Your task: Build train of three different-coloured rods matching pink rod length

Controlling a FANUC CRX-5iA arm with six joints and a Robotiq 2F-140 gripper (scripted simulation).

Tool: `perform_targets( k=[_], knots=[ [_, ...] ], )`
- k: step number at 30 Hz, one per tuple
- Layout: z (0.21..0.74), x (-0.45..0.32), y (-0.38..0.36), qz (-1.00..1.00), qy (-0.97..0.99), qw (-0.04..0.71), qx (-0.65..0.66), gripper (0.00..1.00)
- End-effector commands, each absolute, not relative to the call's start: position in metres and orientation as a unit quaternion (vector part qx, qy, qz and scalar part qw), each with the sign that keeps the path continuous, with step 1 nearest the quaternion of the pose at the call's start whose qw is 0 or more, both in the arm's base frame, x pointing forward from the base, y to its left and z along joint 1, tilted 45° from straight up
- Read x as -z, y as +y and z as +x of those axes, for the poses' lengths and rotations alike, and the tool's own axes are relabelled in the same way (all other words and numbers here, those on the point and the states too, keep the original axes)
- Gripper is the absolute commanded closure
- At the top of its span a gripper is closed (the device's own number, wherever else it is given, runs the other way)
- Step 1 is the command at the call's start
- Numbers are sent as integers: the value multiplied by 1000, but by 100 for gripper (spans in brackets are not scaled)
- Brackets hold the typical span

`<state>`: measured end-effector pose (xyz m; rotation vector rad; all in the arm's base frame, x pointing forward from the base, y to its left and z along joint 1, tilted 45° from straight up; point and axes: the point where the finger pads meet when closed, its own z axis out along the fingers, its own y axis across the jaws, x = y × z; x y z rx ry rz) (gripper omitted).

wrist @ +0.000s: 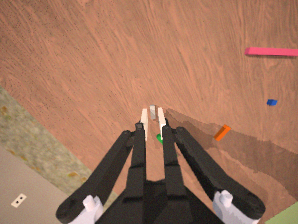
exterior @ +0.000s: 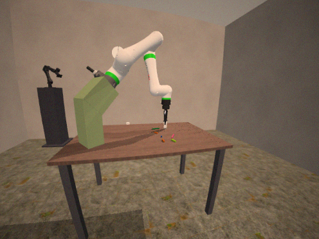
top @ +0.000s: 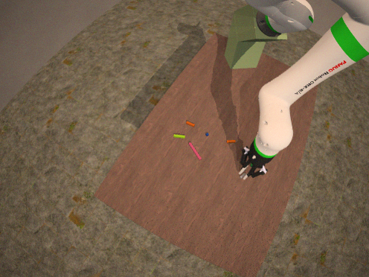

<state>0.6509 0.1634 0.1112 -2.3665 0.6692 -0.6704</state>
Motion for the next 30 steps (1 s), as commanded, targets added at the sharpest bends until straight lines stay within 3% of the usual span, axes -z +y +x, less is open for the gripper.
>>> perform_targets(
  k=[1, 30],
  knots=[
    [651, -111, 163, -888, 251, 292, 252, 85],
    [661, -99, 170, -888, 251, 292, 252, 85]
  ],
)
